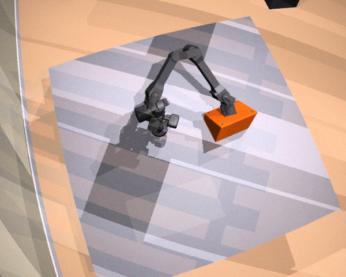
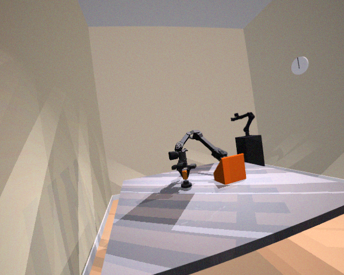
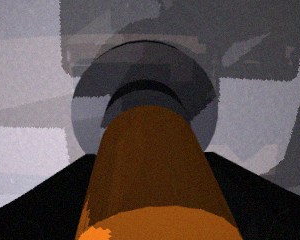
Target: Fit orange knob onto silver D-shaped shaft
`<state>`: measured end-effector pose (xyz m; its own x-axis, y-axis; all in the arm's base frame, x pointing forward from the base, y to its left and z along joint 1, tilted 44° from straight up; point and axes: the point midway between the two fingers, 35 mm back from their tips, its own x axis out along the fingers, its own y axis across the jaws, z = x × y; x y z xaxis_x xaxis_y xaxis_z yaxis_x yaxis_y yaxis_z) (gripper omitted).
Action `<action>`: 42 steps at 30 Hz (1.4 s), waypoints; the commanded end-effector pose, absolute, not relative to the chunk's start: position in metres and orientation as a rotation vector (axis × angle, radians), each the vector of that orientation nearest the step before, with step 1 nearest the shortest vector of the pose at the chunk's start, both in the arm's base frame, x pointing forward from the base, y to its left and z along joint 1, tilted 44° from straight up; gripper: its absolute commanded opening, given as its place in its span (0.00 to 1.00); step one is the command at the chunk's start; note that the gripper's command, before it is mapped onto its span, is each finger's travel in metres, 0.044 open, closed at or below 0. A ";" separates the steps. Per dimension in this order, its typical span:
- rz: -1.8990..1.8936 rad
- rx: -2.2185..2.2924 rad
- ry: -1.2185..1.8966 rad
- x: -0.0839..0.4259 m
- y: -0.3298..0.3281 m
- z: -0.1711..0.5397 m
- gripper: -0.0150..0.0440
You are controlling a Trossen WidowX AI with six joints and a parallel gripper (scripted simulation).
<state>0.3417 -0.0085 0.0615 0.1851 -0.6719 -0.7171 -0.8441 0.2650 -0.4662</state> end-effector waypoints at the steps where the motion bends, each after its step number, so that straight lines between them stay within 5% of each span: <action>1: 0.216 -1.466 1.541 0.341 -0.007 0.064 0.25; 42: 0.387 -1.628 1.555 0.341 -0.007 0.064 0.25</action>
<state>0.3417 -0.0085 0.0617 0.1850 -0.6719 -0.7171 -0.9305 0.1150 -0.3478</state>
